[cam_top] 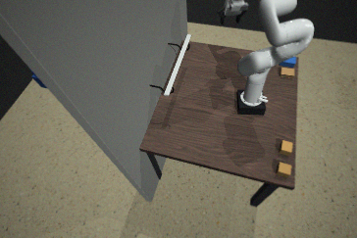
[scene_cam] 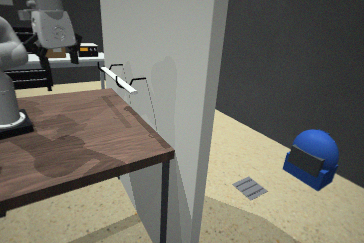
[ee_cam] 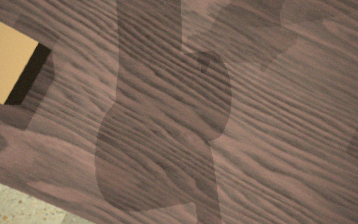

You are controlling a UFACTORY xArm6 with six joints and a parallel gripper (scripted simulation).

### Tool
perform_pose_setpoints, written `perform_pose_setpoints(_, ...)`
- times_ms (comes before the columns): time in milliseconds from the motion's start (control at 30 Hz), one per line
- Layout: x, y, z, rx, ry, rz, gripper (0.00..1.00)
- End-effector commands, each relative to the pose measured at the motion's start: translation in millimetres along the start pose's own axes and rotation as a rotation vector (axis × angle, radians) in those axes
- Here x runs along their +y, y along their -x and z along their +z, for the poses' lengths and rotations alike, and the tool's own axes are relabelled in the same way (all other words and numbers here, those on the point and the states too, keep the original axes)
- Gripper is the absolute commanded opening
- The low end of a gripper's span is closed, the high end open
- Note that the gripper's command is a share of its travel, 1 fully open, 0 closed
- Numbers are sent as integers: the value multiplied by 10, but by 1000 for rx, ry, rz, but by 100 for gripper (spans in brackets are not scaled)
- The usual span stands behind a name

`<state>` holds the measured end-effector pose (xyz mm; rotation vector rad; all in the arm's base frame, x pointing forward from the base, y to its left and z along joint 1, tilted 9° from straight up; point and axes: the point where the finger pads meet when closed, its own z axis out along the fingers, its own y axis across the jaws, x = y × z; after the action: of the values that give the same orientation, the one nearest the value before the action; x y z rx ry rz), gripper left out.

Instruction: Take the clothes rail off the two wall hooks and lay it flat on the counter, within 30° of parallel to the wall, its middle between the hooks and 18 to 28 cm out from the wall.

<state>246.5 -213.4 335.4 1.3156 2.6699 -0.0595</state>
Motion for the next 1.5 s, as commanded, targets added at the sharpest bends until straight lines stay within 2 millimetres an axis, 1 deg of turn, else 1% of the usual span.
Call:
perform_pose_setpoints(0, 2, 8, -15, -4, 1, 0, 100)
perform_pose_setpoints(533, 2, 8, -15, -4, 1, 0, 100)
perform_pose_setpoints(667, 156, -74, 2, 0, 1, 133, 100)
perform_pose_setpoints(800, 205, -106, 12, 4, -1, 266, 100)
perform_pose_setpoints(1033, 386, -234, 49, 13, -6, 500, 100)
perform_pose_setpoints(1100, 386, -234, 49, 13, -6, 500, 100)
perform_pose_setpoints(1200, 475, -305, 68, 16, -9, 600, 100)
perform_pose_setpoints(1267, 480, -309, 69, 17, -12, 666, 100)
perform_pose_setpoints(1467, 606, -419, 95, 21, -20, 866, 100)
